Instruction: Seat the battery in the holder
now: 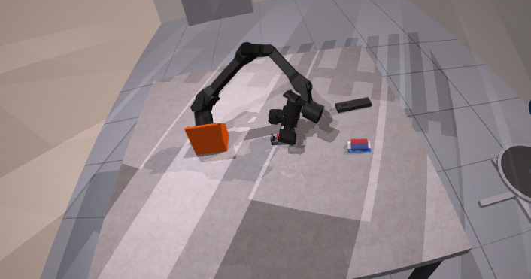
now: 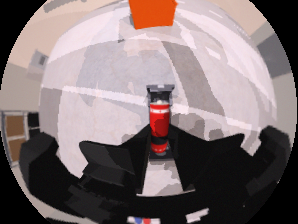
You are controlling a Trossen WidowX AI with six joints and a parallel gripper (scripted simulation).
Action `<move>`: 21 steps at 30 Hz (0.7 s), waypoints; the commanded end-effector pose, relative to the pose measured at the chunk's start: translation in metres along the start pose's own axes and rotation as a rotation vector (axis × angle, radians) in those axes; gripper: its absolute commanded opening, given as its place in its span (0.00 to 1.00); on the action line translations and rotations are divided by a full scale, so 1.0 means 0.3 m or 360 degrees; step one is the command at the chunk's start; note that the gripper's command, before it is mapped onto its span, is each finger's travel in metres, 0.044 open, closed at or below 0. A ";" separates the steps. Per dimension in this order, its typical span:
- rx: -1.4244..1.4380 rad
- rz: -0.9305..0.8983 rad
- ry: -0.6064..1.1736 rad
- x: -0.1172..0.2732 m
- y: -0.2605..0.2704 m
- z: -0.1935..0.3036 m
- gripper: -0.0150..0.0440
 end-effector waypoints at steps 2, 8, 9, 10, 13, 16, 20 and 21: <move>0.0011 -0.0009 0.0065 -0.004 0.005 0.010 0.38; 0.0010 -0.0016 0.0103 -0.007 0.004 0.003 0.38; 0.0010 -0.0017 0.0109 -0.007 0.004 0.001 0.38; 0.0009 -0.0018 0.0115 -0.008 0.003 0.000 0.38; 0.0009 -0.0021 0.0134 -0.009 0.003 -0.004 0.38; 0.0008 -0.0024 0.0152 -0.011 0.002 -0.007 0.38; 0.0008 -0.0028 0.0177 -0.013 0.000 -0.013 0.38; 0.0008 -0.0029 0.0183 -0.013 0.000 -0.014 0.38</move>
Point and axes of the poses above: the point midway between the two fingers, 35 mm back from their tips, its own x axis back along the fingers, its own y axis across the jaws, z = x × y, the point moved 6 cm from there along x, back along the fingers, and after that the axes turned 6 degrees about x, right-handed, at the moved point
